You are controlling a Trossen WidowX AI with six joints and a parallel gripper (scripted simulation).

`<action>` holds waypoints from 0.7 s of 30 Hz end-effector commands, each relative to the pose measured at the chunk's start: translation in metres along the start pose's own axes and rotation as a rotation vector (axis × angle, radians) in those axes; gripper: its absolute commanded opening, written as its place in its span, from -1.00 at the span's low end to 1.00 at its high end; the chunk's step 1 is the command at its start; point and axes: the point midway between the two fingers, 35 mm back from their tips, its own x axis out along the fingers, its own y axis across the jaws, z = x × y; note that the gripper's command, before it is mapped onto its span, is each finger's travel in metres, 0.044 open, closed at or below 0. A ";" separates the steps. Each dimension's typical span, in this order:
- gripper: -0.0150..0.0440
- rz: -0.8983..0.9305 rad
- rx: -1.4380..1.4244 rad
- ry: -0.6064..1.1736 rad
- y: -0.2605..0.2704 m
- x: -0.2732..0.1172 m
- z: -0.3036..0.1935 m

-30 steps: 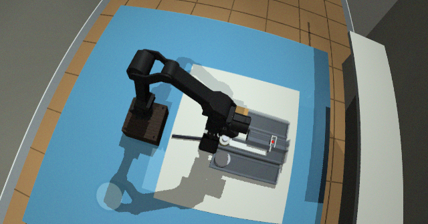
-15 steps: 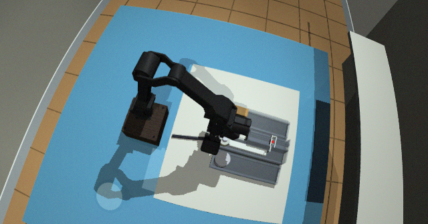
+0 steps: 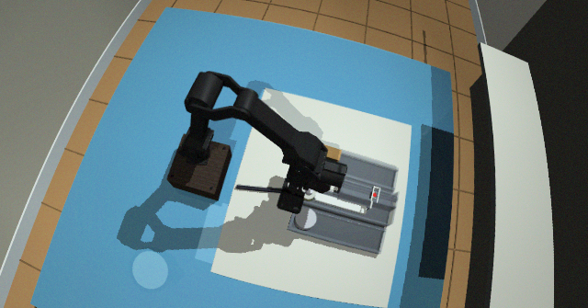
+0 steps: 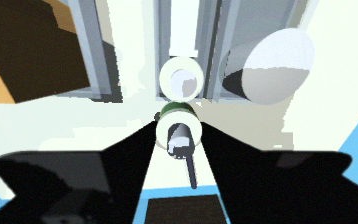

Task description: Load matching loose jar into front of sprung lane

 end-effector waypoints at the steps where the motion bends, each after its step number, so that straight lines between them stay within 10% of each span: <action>1: -0.49 -0.005 0.004 -0.004 -0.001 -0.001 0.004; 21: -0.49 -0.005 0.004 -0.005 -0.001 -0.001 0.014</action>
